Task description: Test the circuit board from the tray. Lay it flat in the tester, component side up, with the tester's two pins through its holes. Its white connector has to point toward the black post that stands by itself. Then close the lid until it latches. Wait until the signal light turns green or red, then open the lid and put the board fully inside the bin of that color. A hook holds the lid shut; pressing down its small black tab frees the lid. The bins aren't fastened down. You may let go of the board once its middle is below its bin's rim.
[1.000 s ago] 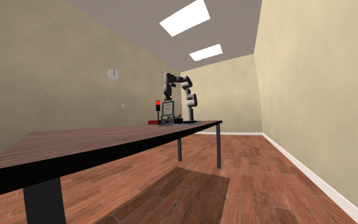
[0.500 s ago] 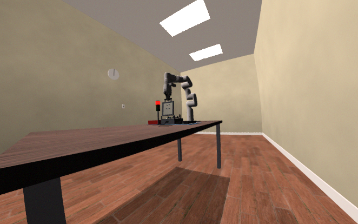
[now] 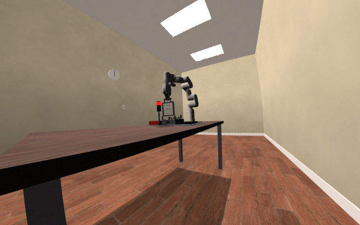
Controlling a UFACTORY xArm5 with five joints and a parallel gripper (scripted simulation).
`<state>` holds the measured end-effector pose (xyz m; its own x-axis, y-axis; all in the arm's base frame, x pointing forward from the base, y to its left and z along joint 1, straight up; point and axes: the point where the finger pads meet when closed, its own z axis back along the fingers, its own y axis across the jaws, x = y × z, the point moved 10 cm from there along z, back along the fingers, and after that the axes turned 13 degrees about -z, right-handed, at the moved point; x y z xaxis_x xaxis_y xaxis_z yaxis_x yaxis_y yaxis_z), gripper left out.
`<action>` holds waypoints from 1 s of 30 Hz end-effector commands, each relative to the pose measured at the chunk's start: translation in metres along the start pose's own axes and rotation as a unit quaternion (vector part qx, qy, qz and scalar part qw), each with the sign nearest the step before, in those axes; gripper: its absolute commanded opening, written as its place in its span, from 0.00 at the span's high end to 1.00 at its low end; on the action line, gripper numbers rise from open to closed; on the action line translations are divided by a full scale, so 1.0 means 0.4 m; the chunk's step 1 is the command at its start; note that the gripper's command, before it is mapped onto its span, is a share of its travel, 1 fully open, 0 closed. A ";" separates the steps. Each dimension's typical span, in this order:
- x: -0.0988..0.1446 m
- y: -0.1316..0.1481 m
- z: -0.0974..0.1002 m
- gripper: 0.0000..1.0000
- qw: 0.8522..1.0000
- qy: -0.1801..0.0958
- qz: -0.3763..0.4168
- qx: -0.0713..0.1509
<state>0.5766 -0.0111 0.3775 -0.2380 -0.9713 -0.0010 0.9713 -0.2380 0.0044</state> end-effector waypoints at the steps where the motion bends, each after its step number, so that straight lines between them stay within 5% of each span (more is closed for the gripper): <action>1: -0.007 0.031 0.004 1.00 1.000 0.000 0.000 0.000; 17: -0.013 0.055 0.001 1.00 1.000 0.000 0.000 0.000; 18: -0.013 0.055 0.001 0.48 1.000 0.000 0.000 0.000; 30: -0.013 0.055 0.001 0.48 1.000 0.000 0.000 0.000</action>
